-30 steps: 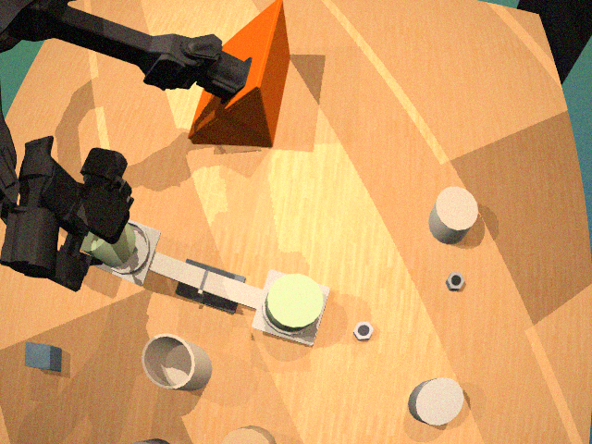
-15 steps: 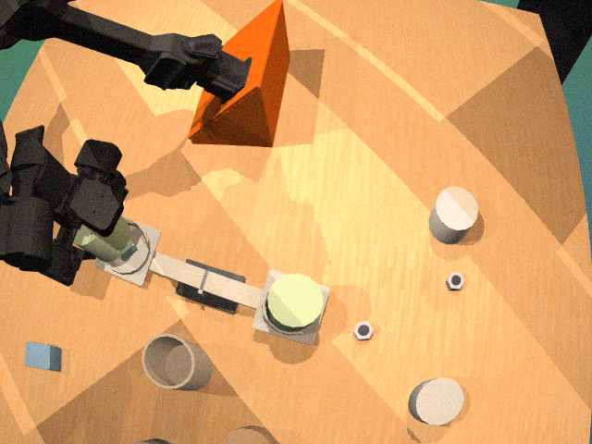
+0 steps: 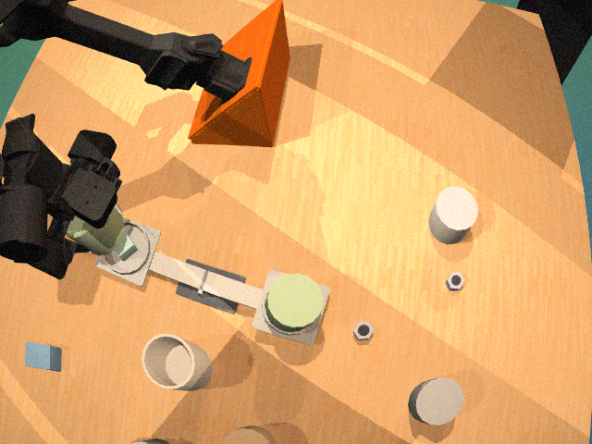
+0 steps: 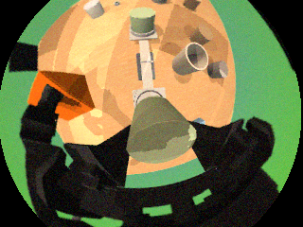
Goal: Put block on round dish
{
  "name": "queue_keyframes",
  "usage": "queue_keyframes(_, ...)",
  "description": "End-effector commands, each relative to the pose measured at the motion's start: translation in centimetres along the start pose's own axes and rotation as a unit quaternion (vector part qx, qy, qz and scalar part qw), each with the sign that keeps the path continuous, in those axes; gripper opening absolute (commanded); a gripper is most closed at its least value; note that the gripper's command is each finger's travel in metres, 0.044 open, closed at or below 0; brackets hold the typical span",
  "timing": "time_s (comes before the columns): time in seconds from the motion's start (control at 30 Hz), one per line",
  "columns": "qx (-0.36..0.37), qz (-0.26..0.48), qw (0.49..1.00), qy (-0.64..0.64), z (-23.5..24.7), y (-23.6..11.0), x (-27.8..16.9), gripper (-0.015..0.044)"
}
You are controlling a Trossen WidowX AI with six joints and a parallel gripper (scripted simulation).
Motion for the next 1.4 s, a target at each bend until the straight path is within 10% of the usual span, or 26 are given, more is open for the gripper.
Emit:
queue_keyframes(0.0,-0.002,-0.002,1.0,0.002,0.03,-0.69,0.03,0.0)
queue_keyframes(1.37,0.0,0.001,1.0,0.0,0.11,-0.64,-0.09,0.0)
Point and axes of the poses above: the point midway between the two fingers, 35 mm back from their tips, its own y axis out along the fingers, its own z axis across the jaws, x = y × z, the point moved 5 cm from there along -y, back along the fingers, and after that the axes turned 6 degrees about y, right-handed, at the moved point
